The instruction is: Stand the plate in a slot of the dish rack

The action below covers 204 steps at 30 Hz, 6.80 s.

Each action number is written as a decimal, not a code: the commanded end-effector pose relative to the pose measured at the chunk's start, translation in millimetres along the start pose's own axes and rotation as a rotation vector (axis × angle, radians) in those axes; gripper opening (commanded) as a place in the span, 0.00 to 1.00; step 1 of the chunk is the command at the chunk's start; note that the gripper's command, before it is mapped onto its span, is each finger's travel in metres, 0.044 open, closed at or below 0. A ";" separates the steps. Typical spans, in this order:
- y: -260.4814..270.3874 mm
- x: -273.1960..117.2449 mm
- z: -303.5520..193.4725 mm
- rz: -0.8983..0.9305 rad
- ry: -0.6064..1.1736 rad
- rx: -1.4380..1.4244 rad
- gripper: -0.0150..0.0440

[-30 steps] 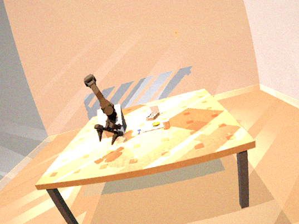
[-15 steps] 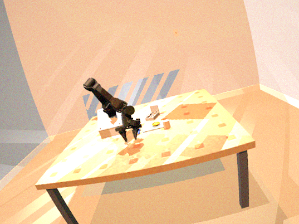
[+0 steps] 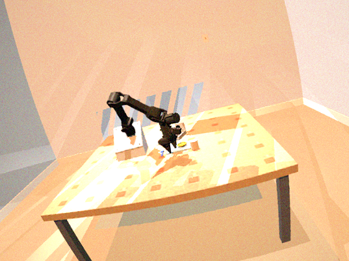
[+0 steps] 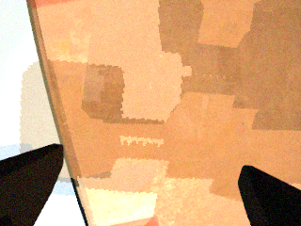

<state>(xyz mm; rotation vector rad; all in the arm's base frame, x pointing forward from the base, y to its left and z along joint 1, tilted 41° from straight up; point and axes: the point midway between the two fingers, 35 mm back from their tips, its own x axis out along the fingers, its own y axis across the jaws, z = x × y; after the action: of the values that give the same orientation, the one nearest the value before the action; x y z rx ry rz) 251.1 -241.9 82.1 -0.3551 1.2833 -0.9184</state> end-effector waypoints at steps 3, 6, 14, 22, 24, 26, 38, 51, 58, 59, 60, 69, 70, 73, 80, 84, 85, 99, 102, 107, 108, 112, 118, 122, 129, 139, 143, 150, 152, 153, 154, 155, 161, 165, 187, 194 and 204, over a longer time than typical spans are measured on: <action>44.6 -15.1 13.3 0.060 0.018 -0.108 0.93; 69.9 -25.0 16.3 0.085 0.034 -0.179 0.93; 112.7 -45.5 19.5 0.124 0.069 -0.335 0.93; 114.3 -34.9 19.3 0.124 0.069 -0.335 0.93; 114.8 -31.7 19.2 0.124 0.069 -0.335 0.93; 115.2 -28.4 19.0 0.124 0.069 -0.335 0.93; 117.3 -9.0 17.4 0.124 0.069 -0.335 0.93; 118.6 11.4 14.4 0.121 0.069 -0.335 0.93; 118.6 12.4 14.2 0.121 0.069 -0.335 0.84; 118.6 12.4 14.2 0.121 0.069 -0.335 0.84; 118.6 12.4 14.2 0.121 0.069 -0.335 0.84; 118.6 12.4 14.2 0.121 0.069 -0.335 0.75; 118.6 12.4 14.2 0.121 0.069 -0.335 0.74; 118.7 11.5 14.5 0.122 0.069 -0.335 0.64; 120.4 -24.6 25.4 0.132 0.069 -0.334 0.33; 120.5 -48.7 30.2 0.136 0.070 -0.334 0.25; 120.5 -54.8 31.1 0.137 0.070 -0.334 0.25; 115.0 -138.9 37.4 0.133 0.071 -0.335 0.25; 112.7 -155.3 37.2 0.129 0.070 -0.335 0.25; 119.0 -160.9 31.5 0.131 0.071 -0.314 0.25; 126.0 -162.8 25.5 0.133 0.073 -0.289 0.25; 157.0 -171.1 -7.0 0.138 0.083 -0.162 0.25; 190.1 -178.8 -61.3 0.125 0.098 0.032 0.25; 198.8 -179.9 -84.3 0.113 0.102 0.112 0.25; 200.2 -175.6 -85.8 0.126 0.124 0.083 0.25; 209.5 -149.5 -94.8 0.241 0.254 -0.103 0.25; 213.2 -140.1 -98.1 0.301 0.293 -0.174 0.25; 219.6 -125.2 -103.2 0.419 0.341 -0.293 0.25; 221.4 -121.3 -104.4 0.456 0.349 -0.326 0.25; 222.3 -119.3 -105.0 0.475 0.352 -0.342 0.25; 223.2 -117.5 -105.6 0.494 0.354 -0.358 0.25; 224.1 -115.6 -106.2 0.513 0.356 -0.374 0.25; 229.0 -105.1 -109.0 0.631 0.353 -0.466 0.25; 232.0 -98.7 -110.3 0.711 0.338 -0.523 0.25; 241.9 -70.2 -110.6 1.116 0.052 -0.787 0.25; 242.1 -63.1 -108.6 1.208 -0.105 -0.853 0.25; 239.2 -54.1 -104.3 1.286 -0.371 -0.935 0.25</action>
<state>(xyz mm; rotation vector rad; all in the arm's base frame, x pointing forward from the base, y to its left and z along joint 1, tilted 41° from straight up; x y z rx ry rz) 248.3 -28.2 -76.7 -0.2753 1.2423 0.7996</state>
